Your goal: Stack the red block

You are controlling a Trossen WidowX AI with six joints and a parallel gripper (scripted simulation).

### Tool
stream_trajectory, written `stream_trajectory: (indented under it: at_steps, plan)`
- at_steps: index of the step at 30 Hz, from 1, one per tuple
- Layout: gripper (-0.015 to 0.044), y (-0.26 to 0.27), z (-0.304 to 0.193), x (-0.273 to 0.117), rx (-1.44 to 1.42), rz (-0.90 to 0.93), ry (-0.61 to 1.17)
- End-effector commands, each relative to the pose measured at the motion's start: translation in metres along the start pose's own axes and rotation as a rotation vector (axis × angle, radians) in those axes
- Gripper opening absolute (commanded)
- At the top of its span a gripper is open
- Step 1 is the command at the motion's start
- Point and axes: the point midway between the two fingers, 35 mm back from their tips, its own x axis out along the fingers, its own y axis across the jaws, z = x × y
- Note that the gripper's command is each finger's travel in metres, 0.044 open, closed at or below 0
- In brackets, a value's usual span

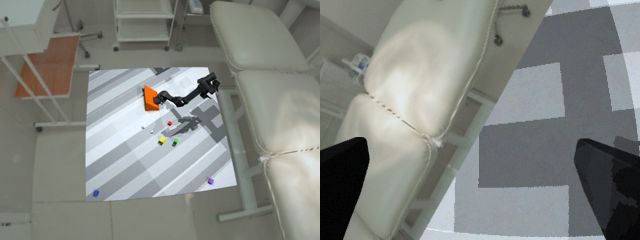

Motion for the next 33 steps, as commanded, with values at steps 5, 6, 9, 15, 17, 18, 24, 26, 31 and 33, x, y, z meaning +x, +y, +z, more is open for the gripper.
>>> stream_trajectory:
  at_steps: [5, 6, 9, 15, 17, 18, 24, 26, 31, 33]
  plan:
    - [0.0440, 0.002, -0.012, -0.003, -0.072, -0.027, -0.013]
    - [0.0440, 0.003, -0.015, -0.003, -0.093, -0.036, -0.016]
    - [0.0440, 0.003, -0.026, -0.003, -0.152, -0.067, -0.023]
    - [0.0440, 0.001, -0.046, 0.002, -0.264, -0.139, -0.026]
    - [0.0440, -0.001, -0.053, 0.005, -0.299, -0.167, -0.025]
    - [0.0440, -0.002, -0.056, 0.007, -0.315, -0.181, -0.023]
    - [0.0440, -0.013, -0.073, 0.019, -0.403, -0.277, -0.013]
    - [0.0440, -0.018, -0.078, 0.024, -0.428, -0.311, -0.007]
    - [0.0440, -0.032, -0.088, 0.036, -0.481, -0.400, 0.014]
    - [0.0440, -0.038, -0.092, 0.041, -0.497, -0.436, 0.024]
